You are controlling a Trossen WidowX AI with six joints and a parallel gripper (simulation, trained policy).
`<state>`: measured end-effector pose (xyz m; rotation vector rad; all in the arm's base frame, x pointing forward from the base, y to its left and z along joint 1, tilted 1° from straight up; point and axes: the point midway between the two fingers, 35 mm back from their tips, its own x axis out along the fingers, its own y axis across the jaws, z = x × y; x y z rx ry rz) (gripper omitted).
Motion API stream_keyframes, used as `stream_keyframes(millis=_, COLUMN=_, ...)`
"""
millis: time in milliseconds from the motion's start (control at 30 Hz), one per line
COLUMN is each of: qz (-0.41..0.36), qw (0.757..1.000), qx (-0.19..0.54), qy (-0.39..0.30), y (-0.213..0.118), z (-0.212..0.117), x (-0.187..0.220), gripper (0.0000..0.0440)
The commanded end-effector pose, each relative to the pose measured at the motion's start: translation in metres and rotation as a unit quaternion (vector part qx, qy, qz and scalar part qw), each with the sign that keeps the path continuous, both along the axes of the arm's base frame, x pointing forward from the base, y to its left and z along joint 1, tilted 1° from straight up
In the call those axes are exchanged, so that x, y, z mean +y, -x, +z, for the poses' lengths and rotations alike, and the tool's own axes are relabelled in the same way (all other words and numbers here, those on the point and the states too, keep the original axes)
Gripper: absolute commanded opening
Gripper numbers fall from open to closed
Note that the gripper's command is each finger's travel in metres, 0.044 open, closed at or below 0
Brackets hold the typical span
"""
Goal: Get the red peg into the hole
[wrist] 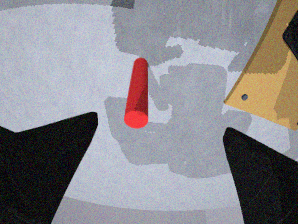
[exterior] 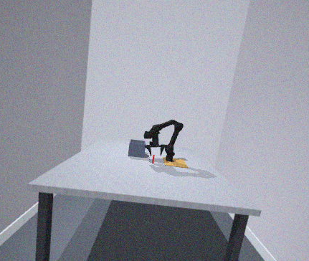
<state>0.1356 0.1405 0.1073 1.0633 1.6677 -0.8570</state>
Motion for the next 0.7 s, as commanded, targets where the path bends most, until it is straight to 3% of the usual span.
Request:
stream_keyframes(millis=0, qz=-0.003, qw=1.000, qx=0.007, qy=0.010, y=0.001, z=-0.012, x=-0.002, gripper=0.0440)
stream_keyframes(millis=133, qz=-0.004, qw=1.000, qx=0.008, qy=0.015, y=0.001, z=-0.022, x=-0.002, gripper=0.0433)
stream_keyframes(millis=233, qz=-0.003, qw=1.000, qx=0.005, qy=0.017, y=0.000, z=-0.029, x=-0.002, gripper=0.0396)
stream_keyframes(millis=667, qz=0.018, qw=1.000, qx=-0.012, qy=0.013, y=-0.011, z=-0.037, x=0.003, gripper=0.0074)
